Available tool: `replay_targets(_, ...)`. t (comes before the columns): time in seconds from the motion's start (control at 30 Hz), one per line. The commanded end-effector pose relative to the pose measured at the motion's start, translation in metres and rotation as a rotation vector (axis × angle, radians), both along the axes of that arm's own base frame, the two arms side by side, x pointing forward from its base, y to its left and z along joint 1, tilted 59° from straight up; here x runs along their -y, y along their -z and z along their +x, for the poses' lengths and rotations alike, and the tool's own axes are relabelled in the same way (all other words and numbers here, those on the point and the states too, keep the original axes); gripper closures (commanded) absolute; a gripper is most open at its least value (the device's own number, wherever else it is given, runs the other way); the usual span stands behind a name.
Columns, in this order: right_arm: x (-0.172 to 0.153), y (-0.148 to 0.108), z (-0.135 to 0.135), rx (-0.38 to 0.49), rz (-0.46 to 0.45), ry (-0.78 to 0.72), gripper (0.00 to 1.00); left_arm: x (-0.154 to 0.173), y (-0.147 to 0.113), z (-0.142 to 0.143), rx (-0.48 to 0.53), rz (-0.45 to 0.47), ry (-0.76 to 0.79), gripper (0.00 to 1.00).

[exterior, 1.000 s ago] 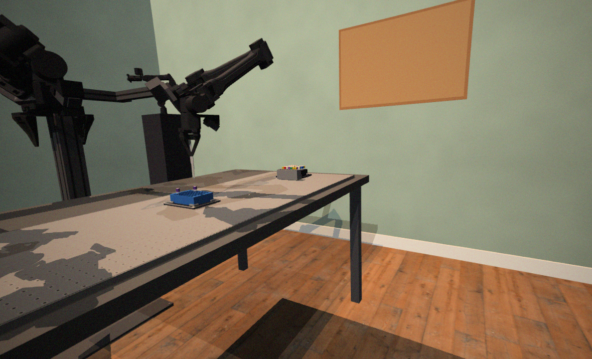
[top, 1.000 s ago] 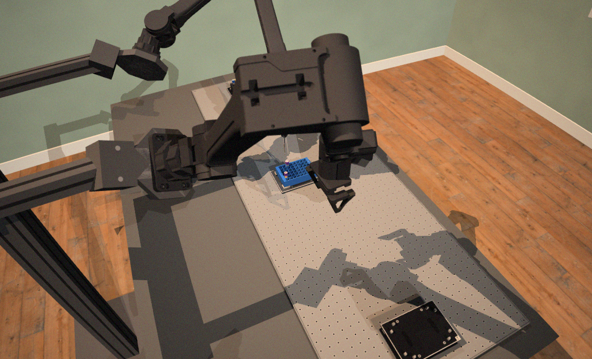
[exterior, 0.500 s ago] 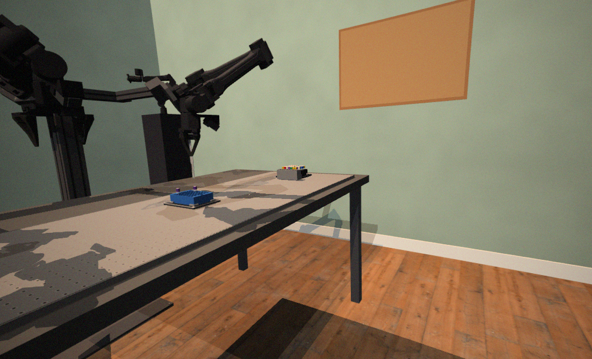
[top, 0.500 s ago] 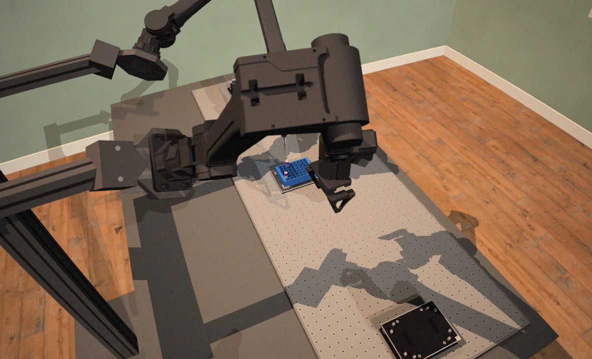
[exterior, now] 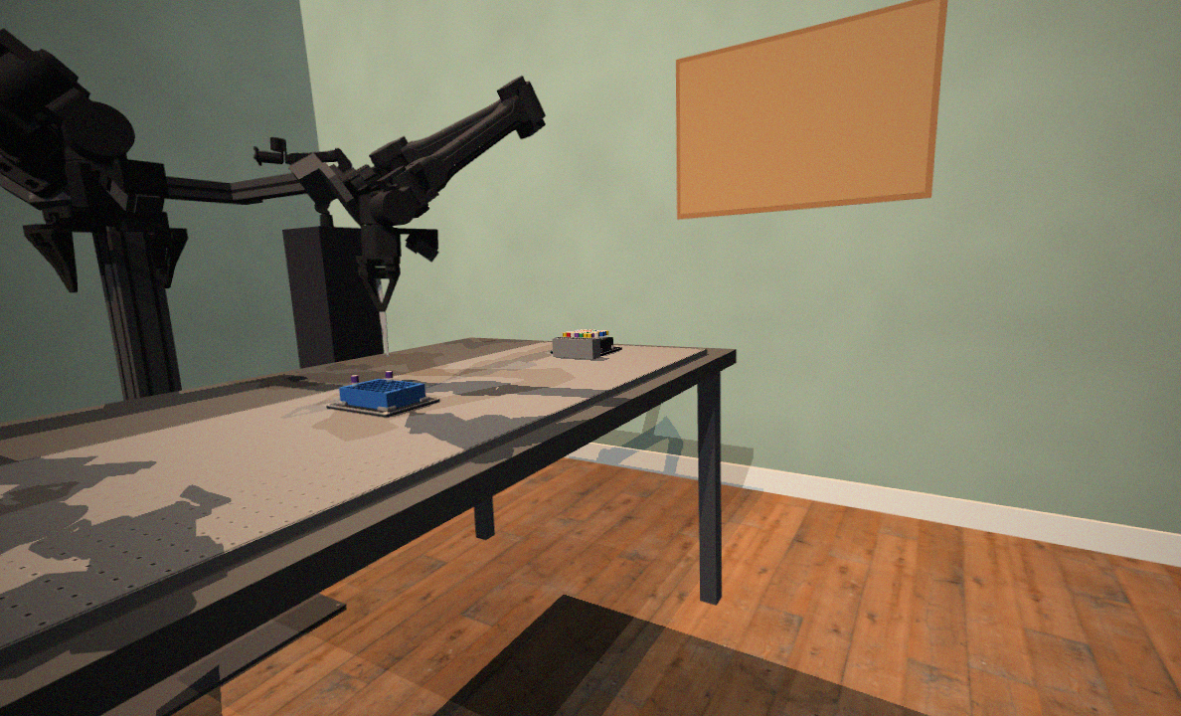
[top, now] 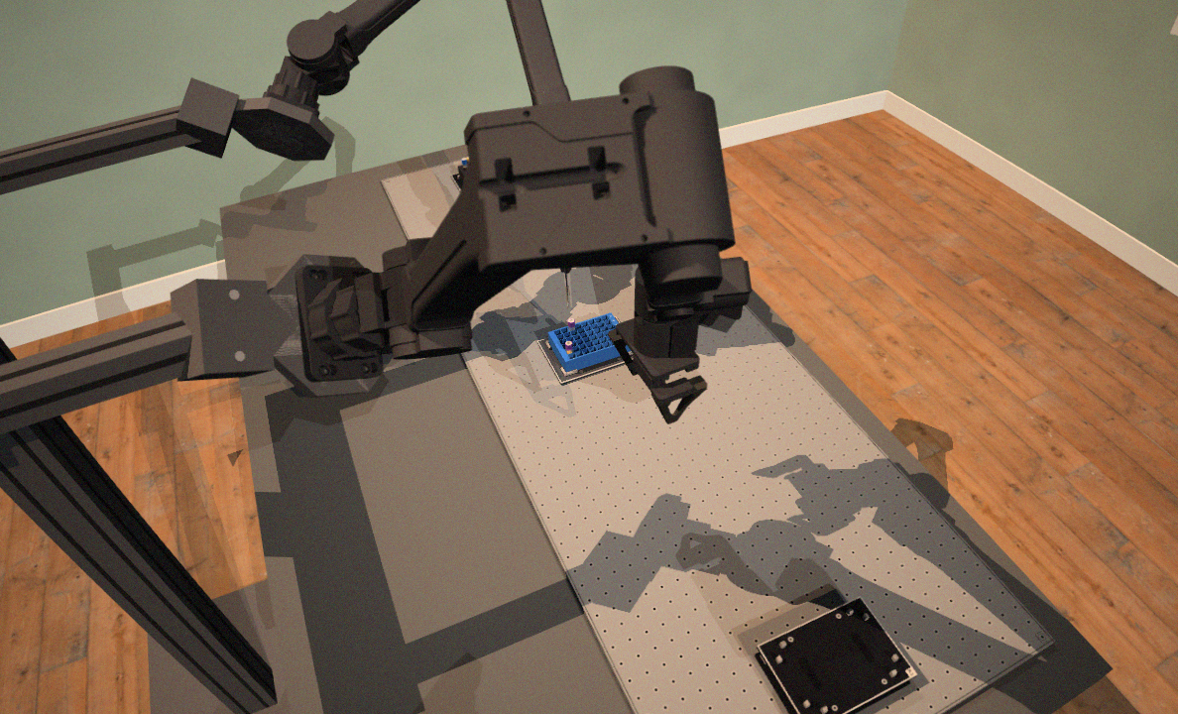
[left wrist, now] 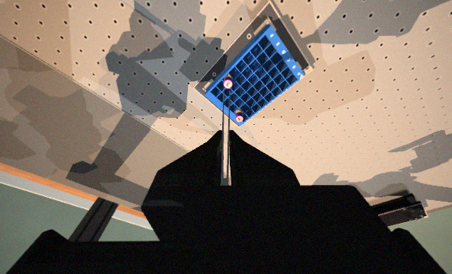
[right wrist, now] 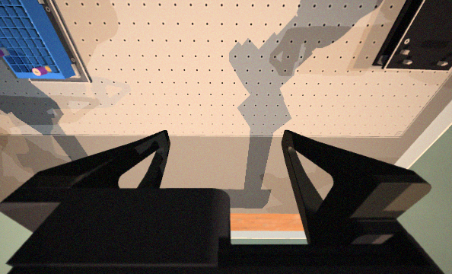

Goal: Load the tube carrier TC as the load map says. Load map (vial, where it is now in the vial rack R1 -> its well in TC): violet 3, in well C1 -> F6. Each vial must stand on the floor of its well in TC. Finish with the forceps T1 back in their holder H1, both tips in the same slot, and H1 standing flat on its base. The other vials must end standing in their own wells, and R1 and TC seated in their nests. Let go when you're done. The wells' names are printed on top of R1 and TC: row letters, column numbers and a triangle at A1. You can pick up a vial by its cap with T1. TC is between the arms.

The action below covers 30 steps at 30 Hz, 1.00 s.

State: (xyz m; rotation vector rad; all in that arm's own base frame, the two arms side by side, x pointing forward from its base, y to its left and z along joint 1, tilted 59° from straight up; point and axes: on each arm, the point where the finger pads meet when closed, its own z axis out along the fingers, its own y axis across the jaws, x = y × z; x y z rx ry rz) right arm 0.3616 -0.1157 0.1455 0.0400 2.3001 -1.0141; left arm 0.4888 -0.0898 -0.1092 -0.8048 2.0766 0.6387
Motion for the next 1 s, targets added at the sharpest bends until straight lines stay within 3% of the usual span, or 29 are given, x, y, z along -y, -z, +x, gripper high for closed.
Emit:
replay_targets(0.0, -0.002, -0.013, 0.007, 0.047, 0.005, 0.005, 0.0, 0.006, 0.006, -0.003, -0.01, 0.005, 0.008, 0.93)
replay_targets(0.97, -0.002, -0.013, 0.007, 0.047, 0.005, 0.005, 0.0, -0.012, 0.011, 0.0, -0.014, 0.007, -0.01, 0.93)
